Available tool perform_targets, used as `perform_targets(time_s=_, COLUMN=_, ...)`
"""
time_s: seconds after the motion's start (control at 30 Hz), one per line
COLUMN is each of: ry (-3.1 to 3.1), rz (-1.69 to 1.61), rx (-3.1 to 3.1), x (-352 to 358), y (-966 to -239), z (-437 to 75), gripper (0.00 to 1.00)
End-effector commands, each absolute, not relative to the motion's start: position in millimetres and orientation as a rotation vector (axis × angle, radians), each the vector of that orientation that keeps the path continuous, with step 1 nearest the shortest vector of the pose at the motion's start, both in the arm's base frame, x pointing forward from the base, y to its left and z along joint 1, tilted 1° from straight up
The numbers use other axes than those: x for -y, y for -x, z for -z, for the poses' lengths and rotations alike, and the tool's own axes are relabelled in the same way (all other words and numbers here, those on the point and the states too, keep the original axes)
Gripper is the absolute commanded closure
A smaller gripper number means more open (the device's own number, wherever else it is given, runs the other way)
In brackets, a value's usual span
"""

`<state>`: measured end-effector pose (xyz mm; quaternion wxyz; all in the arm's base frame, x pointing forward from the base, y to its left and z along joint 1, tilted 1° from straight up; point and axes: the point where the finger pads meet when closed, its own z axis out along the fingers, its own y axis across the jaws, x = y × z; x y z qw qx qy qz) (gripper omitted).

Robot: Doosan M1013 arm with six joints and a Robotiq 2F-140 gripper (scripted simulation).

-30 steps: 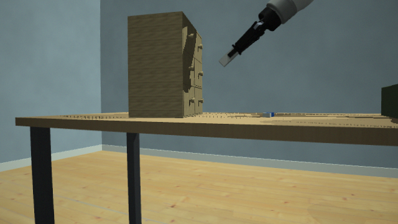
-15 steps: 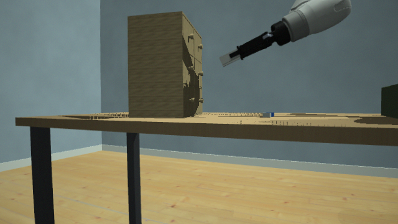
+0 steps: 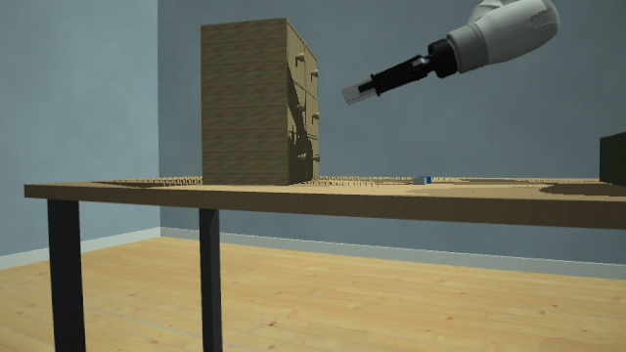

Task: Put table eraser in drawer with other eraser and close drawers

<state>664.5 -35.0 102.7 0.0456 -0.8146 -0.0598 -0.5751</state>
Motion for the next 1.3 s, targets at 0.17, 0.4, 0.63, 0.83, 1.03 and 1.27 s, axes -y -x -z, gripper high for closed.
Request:
perform_targets(time_s=0.17, ry=2.487, rz=1.757, rx=0.183, x=33.0, y=-677.8, z=-98.8, gripper=0.80)
perform_targets(time_s=0.4, ry=2.487, rz=1.757, rx=0.183, x=29.5, y=-700.3, z=-92.0, gripper=0.80)
perform_targets(time_s=0.63, ry=2.487, rz=1.757, rx=0.183, x=27.2, y=-715.2, z=-87.5, gripper=0.80)
perform_targets(time_s=0.83, ry=2.487, rz=1.757, rx=0.183, x=25.7, y=-725.2, z=-84.5, gripper=0.80)
perform_targets(time_s=1.03, ry=2.487, rz=1.757, rx=0.183, x=25.5, y=-726.6, z=-84.0, gripper=0.80)
perform_targets(time_s=1.27, ry=2.487, rz=1.757, rx=0.183, x=25.5, y=-726.6, z=-84.0, gripper=0.80)
